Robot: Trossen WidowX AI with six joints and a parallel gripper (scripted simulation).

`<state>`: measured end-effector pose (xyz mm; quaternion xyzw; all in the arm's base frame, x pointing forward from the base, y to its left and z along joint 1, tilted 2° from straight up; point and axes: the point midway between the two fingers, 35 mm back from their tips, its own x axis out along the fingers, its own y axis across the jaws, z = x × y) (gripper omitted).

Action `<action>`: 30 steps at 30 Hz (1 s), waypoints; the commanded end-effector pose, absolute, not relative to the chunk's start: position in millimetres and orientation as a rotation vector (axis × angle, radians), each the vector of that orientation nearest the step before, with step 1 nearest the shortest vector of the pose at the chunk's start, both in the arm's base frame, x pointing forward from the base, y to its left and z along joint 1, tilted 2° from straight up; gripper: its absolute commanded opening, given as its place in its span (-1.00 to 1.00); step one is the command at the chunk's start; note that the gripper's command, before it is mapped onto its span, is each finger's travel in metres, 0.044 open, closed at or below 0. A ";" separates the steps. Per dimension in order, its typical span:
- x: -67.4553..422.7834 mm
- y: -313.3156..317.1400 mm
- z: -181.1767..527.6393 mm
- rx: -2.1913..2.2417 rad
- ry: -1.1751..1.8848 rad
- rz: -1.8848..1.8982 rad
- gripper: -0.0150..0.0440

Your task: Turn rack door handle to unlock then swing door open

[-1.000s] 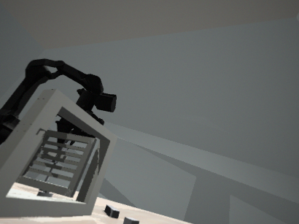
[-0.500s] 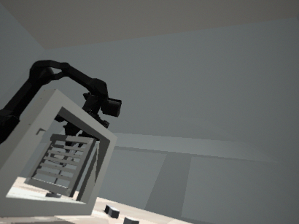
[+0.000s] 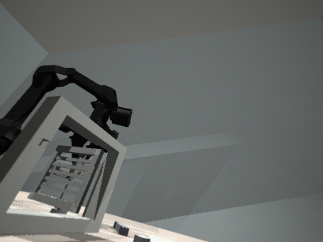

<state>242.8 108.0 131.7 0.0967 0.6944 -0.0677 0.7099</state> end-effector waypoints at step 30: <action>244.0 107.9 154.1 0.223 1.544 -0.162 0.47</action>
